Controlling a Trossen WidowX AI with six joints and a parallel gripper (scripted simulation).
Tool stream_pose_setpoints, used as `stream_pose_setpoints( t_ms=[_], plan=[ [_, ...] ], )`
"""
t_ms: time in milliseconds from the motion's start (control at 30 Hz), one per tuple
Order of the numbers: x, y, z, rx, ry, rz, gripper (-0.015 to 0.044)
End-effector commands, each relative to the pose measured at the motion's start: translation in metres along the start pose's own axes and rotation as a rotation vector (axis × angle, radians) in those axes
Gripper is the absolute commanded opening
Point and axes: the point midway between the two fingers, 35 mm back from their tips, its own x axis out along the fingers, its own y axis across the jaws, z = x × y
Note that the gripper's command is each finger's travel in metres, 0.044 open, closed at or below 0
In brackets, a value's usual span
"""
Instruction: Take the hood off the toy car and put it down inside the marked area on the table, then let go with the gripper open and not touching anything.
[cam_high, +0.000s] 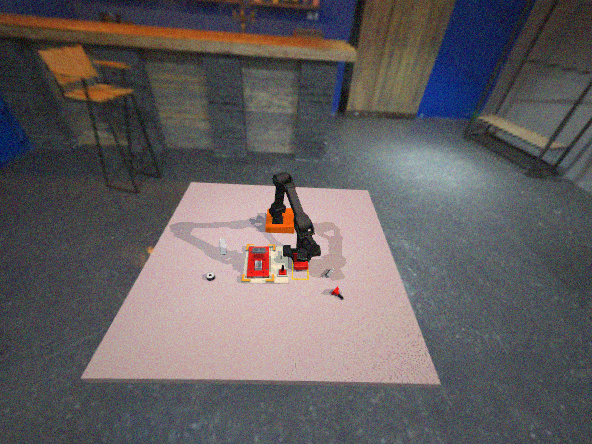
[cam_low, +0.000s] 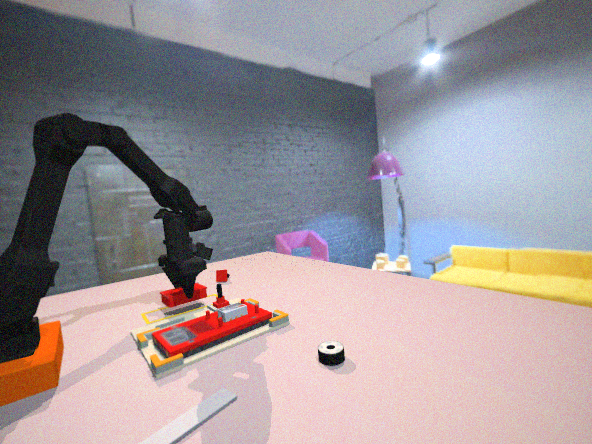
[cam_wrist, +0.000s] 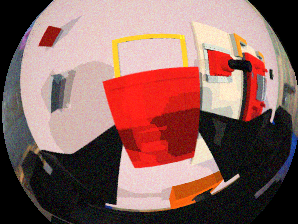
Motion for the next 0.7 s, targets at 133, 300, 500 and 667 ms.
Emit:
stream_pose_setpoints(
  t_ms=[133,300,500,667],
  plan=[
    [0.0045,-0.0008,-0.0011,-0.004,0.003,-0.004,0.0],
    [0.0069,-0.0008,-0.0011,-0.004,0.003,-0.004,0.0],
    [0.0099,-0.0008,-0.0011,-0.004,0.003,-0.004,0.0],
    [0.0124,-0.0008,-0.0012,-0.004,0.003,-0.004,0.0]
  ],
)
